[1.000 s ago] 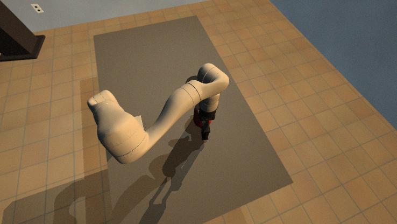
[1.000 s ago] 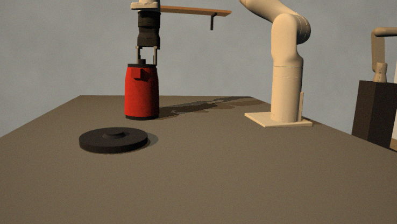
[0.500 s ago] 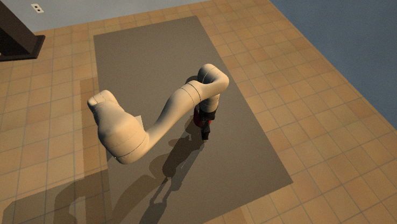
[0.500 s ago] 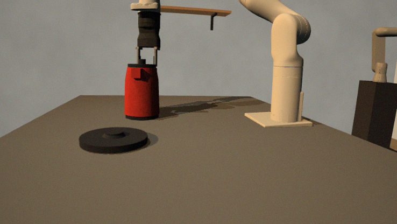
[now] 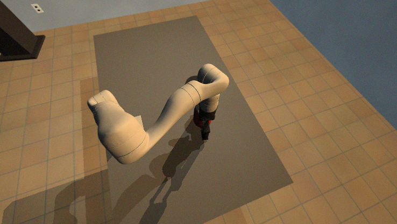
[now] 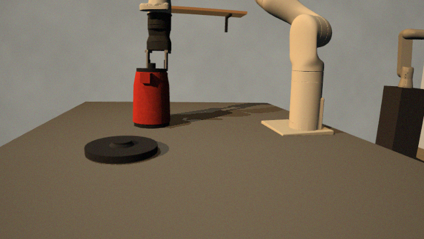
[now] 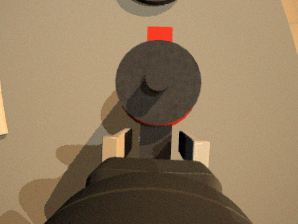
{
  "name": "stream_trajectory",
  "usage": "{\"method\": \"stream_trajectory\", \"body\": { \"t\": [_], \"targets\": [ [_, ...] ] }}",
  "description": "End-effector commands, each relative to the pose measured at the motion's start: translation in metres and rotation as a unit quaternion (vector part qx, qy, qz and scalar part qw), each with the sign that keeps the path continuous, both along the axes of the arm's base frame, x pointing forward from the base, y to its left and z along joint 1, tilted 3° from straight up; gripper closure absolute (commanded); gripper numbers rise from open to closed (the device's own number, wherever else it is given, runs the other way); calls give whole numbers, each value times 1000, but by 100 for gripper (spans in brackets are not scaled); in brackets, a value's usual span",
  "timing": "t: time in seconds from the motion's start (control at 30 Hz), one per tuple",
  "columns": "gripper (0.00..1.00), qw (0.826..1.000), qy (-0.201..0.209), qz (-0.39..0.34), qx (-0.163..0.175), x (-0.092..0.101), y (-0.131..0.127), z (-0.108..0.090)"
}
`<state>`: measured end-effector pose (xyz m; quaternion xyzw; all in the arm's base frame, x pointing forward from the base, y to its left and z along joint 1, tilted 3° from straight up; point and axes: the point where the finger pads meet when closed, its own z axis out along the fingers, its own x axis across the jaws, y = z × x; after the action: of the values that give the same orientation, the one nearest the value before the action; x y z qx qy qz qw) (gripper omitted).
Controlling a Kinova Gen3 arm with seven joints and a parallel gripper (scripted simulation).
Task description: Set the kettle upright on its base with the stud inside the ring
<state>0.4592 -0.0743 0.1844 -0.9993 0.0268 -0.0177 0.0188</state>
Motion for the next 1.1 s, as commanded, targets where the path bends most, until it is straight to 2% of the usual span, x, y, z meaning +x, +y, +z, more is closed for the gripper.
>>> {"method": "stream_trajectory", "body": {
  "t": [0.0,0.47,0.9,1.07],
  "targets": [
    [0,1000,-1,0,0,0,0,1],
    [0,1000,-1,0,0,0,0,-2],
    [0,1000,-1,0,0,1,1,-29],
    [0,1000,-1,0,0,2,1,-32]
  ]
}}
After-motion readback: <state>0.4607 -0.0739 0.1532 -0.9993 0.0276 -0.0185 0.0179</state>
